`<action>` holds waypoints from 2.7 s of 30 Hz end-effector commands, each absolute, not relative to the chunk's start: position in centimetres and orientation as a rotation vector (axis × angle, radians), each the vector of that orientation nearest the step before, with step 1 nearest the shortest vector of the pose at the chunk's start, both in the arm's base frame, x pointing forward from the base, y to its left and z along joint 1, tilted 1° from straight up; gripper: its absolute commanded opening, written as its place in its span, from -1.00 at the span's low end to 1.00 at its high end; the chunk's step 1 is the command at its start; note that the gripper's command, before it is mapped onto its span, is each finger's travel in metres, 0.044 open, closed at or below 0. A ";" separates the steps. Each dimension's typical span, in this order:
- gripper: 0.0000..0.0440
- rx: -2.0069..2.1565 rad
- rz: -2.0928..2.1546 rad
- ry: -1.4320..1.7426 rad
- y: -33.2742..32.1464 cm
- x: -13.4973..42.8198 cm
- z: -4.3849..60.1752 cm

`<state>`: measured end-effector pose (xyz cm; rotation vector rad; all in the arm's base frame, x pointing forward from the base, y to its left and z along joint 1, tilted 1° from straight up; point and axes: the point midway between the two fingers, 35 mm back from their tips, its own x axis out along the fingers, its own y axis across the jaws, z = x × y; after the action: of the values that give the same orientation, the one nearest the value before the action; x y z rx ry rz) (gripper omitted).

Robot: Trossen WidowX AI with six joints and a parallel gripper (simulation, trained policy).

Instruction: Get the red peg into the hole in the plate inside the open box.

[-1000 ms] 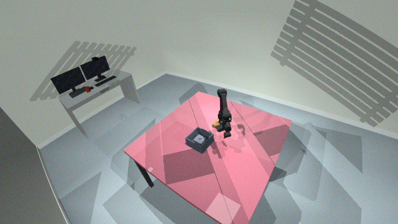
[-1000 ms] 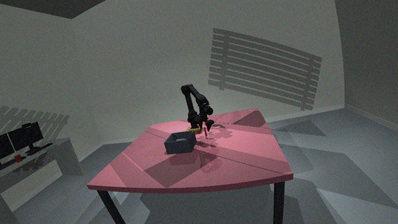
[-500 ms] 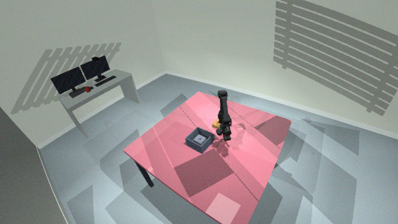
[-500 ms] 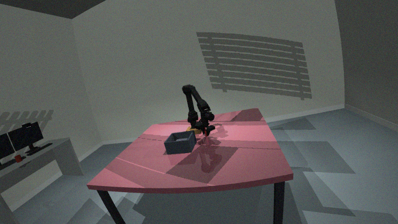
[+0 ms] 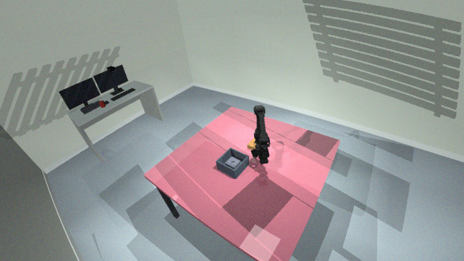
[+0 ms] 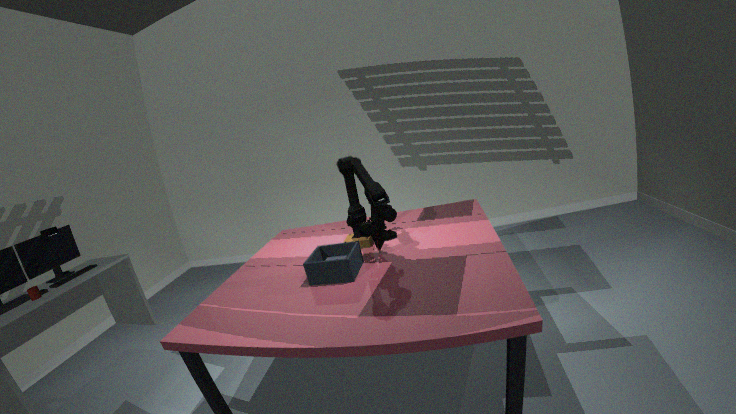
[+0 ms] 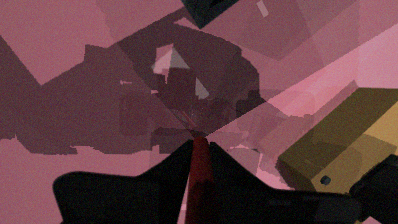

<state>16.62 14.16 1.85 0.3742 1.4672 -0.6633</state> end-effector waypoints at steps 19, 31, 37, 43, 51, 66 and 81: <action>-1.00 0.508 -0.692 1.263 12.4 22.4 11.1; -1.00 0.603 -0.784 1.156 8.6 26.8 12.7; -1.00 0.624 -0.815 1.124 6.3 28.9 12.6; -1.00 0.628 -0.826 1.112 4.0 30.9 12.0; -1.00 0.613 -0.807 1.139 1.3 33.0 10.5; -0.83 0.552 -0.706 1.269 -0.6 34.0 6.6; 0.32 0.546 -0.635 1.319 -1.5 36.4 6.9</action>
<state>35.76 -1.53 6.75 0.5408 1.3098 -0.6482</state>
